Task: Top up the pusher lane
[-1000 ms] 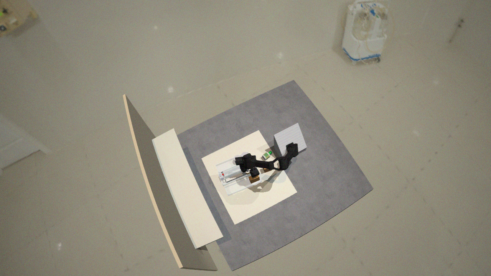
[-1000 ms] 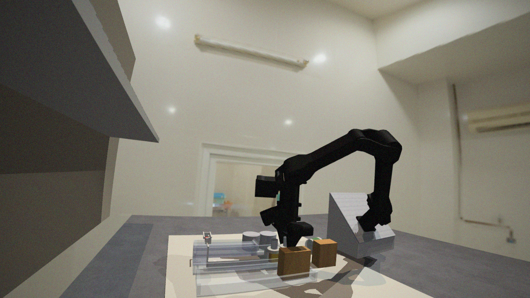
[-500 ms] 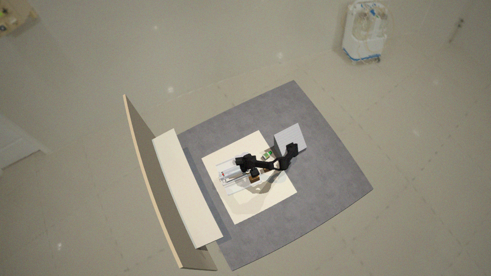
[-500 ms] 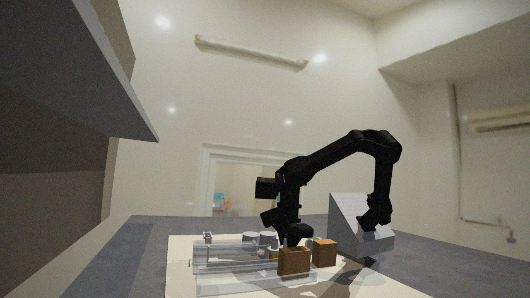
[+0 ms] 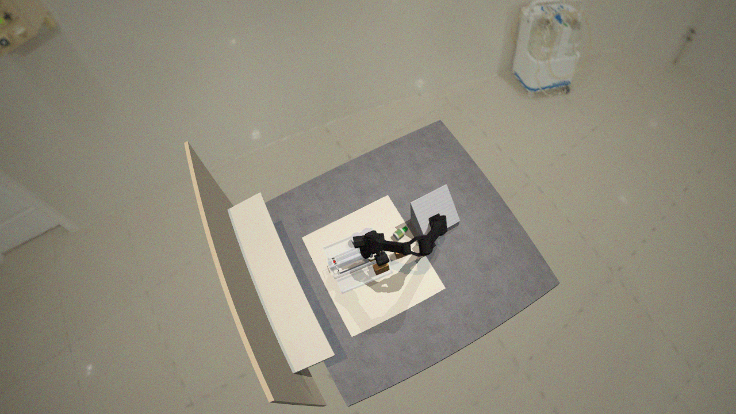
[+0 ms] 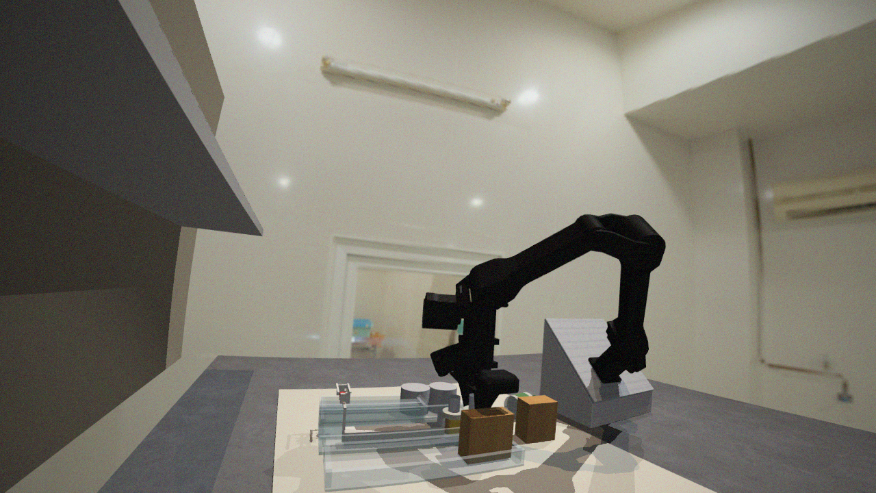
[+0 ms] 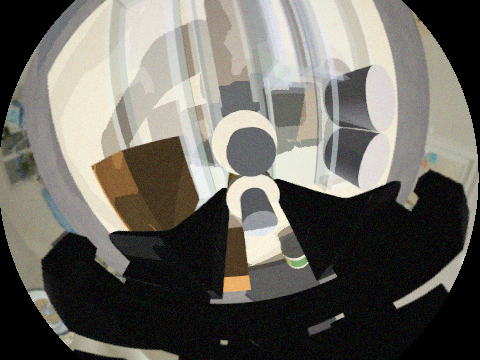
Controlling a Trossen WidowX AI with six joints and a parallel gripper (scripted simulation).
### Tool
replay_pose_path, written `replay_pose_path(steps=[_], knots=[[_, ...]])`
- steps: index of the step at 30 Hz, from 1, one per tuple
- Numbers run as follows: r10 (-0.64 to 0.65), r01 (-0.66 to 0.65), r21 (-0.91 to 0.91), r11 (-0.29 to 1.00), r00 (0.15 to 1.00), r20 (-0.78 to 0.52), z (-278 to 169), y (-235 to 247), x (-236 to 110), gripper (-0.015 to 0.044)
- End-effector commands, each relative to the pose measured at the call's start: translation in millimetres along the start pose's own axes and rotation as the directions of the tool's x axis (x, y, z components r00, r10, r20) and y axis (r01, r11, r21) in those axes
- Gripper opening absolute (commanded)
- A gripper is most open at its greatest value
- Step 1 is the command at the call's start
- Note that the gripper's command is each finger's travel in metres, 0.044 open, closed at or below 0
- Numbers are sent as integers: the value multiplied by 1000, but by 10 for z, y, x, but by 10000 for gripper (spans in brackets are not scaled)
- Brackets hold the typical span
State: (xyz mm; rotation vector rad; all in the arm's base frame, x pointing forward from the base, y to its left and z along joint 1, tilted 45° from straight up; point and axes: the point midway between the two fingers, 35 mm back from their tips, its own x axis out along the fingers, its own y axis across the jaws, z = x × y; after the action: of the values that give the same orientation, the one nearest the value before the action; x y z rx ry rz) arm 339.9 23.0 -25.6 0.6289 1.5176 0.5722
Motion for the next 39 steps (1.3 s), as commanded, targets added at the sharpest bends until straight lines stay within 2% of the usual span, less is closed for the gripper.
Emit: replay_pose_path(steps=[1,39], knots=[[7,-7,-5,1000,1000,10,17,12,-1,0],[7,-7,-4,1000,1000,9,-56,-2,2,0]])
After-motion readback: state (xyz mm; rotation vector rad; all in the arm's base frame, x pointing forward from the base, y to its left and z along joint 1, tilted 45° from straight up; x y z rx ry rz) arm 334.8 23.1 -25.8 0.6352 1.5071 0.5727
